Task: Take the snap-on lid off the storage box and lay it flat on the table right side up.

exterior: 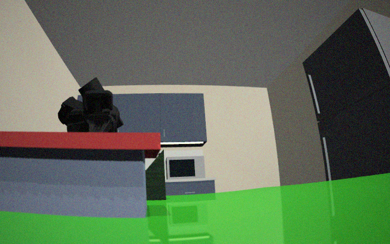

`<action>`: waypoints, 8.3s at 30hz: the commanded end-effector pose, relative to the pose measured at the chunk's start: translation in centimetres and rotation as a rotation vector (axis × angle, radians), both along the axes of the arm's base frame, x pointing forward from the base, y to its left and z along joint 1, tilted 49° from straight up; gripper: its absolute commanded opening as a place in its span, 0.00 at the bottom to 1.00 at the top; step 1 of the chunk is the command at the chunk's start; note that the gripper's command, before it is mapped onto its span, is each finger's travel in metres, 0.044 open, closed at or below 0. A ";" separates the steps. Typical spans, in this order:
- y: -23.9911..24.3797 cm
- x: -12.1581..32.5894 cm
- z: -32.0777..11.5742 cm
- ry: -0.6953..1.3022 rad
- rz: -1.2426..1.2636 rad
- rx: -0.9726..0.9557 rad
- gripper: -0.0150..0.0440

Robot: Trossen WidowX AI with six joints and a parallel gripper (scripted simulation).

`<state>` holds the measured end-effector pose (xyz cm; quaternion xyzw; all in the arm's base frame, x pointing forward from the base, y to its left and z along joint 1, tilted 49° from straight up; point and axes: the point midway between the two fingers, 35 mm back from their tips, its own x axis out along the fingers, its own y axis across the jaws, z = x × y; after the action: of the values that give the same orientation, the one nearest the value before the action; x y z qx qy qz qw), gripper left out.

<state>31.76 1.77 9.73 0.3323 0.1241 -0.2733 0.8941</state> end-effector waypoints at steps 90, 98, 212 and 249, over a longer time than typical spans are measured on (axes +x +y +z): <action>0.2 0.7 0.2 -0.001 0.000 0.001 0.25; 0.2 0.7 0.2 -0.001 0.000 0.001 0.25; 11.0 3.8 9.5 0.000 0.005 0.006 0.25; 7.4 3.1 13.3 0.001 0.005 0.004 0.25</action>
<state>34.93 9.28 21.84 0.3262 0.1293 -0.2799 0.8936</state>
